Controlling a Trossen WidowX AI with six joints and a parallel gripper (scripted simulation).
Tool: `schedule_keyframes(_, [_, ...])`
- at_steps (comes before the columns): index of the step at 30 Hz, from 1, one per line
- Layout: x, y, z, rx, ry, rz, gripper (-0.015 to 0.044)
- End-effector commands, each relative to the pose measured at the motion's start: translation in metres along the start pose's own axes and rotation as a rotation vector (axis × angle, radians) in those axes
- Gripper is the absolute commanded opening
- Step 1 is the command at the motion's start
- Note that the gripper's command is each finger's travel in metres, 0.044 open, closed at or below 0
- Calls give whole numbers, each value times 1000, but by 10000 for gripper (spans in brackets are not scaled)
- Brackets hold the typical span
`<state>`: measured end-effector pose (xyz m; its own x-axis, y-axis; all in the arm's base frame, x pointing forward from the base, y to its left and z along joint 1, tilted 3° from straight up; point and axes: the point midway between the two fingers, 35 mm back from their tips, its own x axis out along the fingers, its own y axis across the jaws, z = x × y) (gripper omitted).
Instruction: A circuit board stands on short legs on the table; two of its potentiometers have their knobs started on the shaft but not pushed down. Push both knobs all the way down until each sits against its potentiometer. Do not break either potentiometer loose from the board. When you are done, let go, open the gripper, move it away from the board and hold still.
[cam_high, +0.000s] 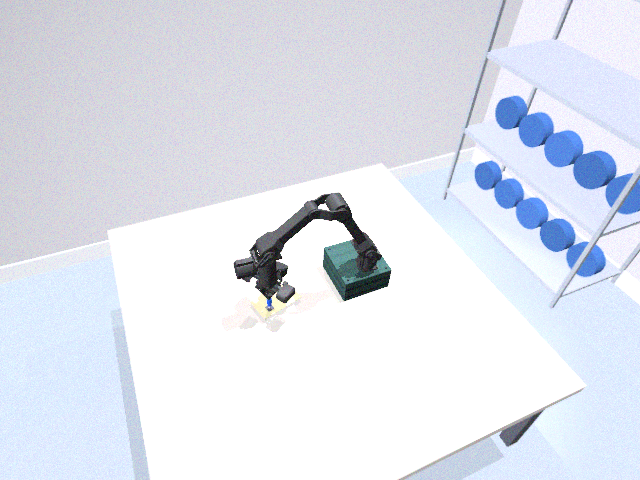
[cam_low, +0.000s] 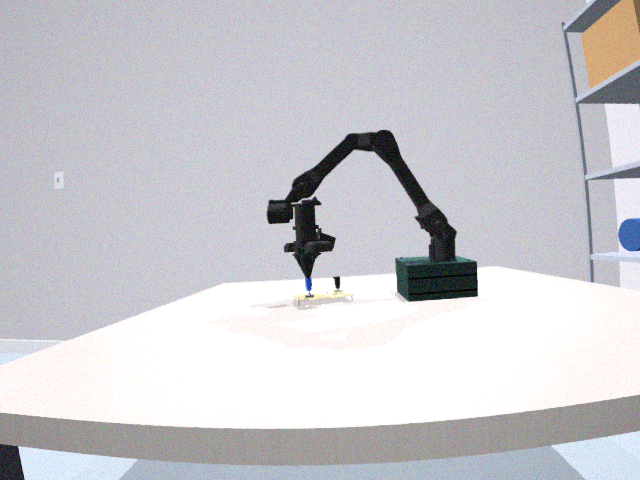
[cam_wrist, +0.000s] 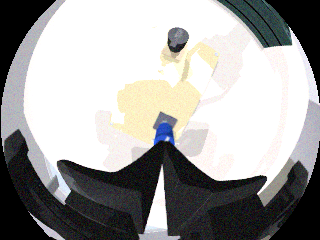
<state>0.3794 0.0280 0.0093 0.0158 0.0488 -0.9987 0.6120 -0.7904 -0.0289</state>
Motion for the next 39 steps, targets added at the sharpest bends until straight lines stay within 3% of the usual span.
schedule_keyframes(1, [10,1,0,5,-8,-2,0])
schedule_keyframes(39, [17,1,0,5,-8,-2,0])
